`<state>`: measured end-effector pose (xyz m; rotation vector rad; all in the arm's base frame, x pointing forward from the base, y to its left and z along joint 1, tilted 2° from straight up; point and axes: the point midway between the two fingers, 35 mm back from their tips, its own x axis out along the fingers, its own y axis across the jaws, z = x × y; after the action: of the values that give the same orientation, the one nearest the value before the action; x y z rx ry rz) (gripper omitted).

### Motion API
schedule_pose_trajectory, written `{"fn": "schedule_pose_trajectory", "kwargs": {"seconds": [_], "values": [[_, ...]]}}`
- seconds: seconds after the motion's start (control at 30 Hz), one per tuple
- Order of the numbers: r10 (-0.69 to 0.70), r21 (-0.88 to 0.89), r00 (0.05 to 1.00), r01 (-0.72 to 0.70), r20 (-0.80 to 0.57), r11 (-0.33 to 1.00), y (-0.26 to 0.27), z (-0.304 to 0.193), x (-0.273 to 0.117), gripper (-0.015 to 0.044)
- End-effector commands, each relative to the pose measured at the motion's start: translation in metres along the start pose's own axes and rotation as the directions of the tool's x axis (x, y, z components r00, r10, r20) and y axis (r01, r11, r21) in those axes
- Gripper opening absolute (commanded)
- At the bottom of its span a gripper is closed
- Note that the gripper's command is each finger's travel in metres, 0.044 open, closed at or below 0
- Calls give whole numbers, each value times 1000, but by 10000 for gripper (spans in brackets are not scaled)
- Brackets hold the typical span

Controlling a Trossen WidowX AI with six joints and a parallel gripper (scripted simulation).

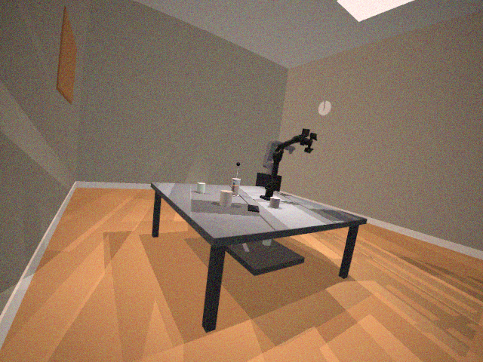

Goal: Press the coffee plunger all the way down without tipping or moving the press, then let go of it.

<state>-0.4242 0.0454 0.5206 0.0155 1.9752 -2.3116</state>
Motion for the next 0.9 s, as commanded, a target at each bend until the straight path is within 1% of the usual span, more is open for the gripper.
{"fn": "schedule_pose_trajectory", "kwargs": {"seconds": [0.0,0.03,0.17,0.37,0.47,0.6,0.73,0.87], "values": [[-1,3,1000,1,-7,1000,0,-3,-1,426],[-2,10,1000,2,-21,1000,-1,-8,-3,440],[-26,31,994,29,-107,999,-9,-38,-19,440],[-60,122,947,103,-315,987,-17,-111,-65,440],[-65,166,893,153,-445,974,-17,-153,-99,440],[-93,135,825,200,-557,970,-24,-183,-138,440],[-91,182,749,274,-656,944,-21,-211,-179,440],[-84,193,610,375,-788,907,-15,-243,-240,440]]}}
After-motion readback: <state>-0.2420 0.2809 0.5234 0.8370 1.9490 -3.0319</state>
